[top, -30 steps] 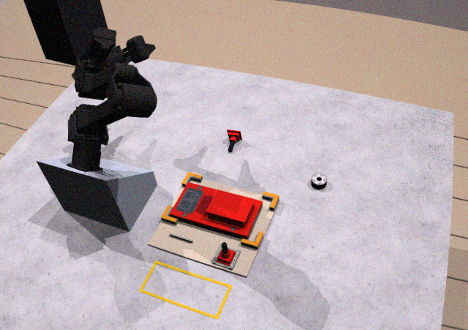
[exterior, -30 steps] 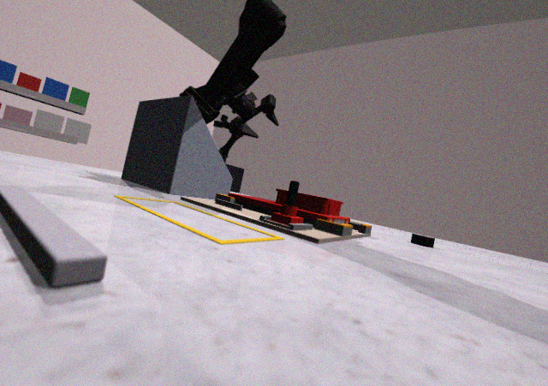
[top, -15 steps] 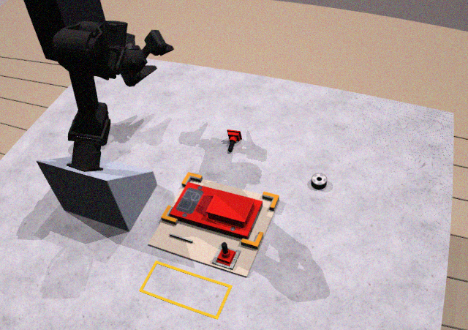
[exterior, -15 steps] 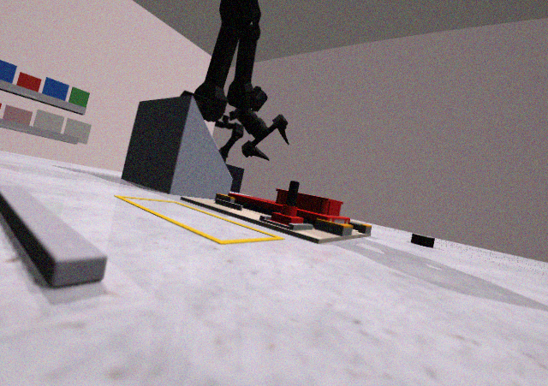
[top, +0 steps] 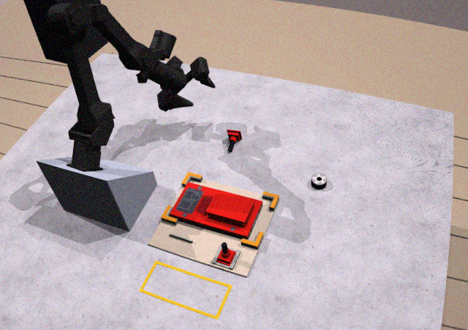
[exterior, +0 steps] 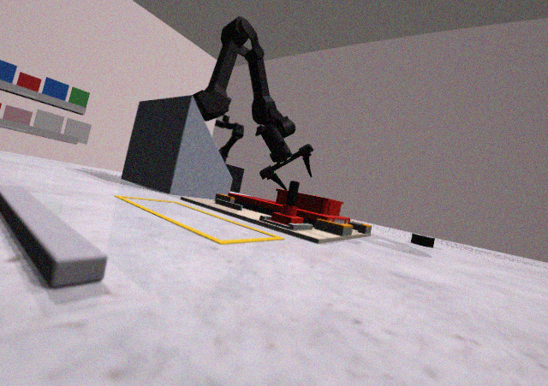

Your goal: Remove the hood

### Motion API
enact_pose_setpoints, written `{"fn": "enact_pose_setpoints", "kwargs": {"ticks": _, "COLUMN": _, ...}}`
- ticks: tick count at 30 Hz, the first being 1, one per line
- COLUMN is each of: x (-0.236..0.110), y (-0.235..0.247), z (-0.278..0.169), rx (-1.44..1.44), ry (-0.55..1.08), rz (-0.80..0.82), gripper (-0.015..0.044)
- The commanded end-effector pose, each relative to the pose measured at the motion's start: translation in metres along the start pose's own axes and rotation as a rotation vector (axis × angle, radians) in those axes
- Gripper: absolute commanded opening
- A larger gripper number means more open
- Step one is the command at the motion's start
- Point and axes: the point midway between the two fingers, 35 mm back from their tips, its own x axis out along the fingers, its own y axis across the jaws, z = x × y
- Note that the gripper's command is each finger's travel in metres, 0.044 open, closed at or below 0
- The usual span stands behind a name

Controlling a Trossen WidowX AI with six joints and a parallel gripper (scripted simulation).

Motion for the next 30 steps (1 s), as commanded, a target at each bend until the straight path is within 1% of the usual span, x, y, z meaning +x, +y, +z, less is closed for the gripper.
{"fn": "enact_pose_setpoints", "kwargs": {"ticks": 1, "x": 0.019, "y": -0.008, "z": -0.03, "rx": 0.044, "ry": 0.11, "rz": 0.043, "gripper": 0.044}}
{"fn": "enact_pose_setpoints", "kwargs": {"ticks": 7, "x": 0.043, "y": -0.024, "z": -0.095, "rx": 0.211, "ry": 0.33, "rz": 0.133, "gripper": 0.044}}
{"fn": "enact_pose_setpoints", "kwargs": {"ticks": 14, "x": 0.047, "y": -0.045, "z": -0.176, "rx": 0.506, "ry": 0.564, "rz": 0.196, "gripper": 0.044}}
{"fn": "enact_pose_setpoints", "kwargs": {"ticks": 21, "x": 0.03, "y": -0.062, "z": -0.247, "rx": 0.856, "ry": 0.74, "rz": 0.216, "gripper": 0.044}}
{"fn": "enact_pose_setpoints", "kwargs": {"ticks": 26, "x": 0.007, "y": -0.07, "z": -0.292, "rx": 1.172, "ry": 0.836, "rz": 0.233, "gripper": 0.044}}
{"fn": "enact_pose_setpoints", "kwargs": {"ticks": 30, "x": -0.016, "y": -0.077, "z": -0.323, "rx": 1.451, "ry": 0.877, "rz": 0.23, "gripper": 0.044}}
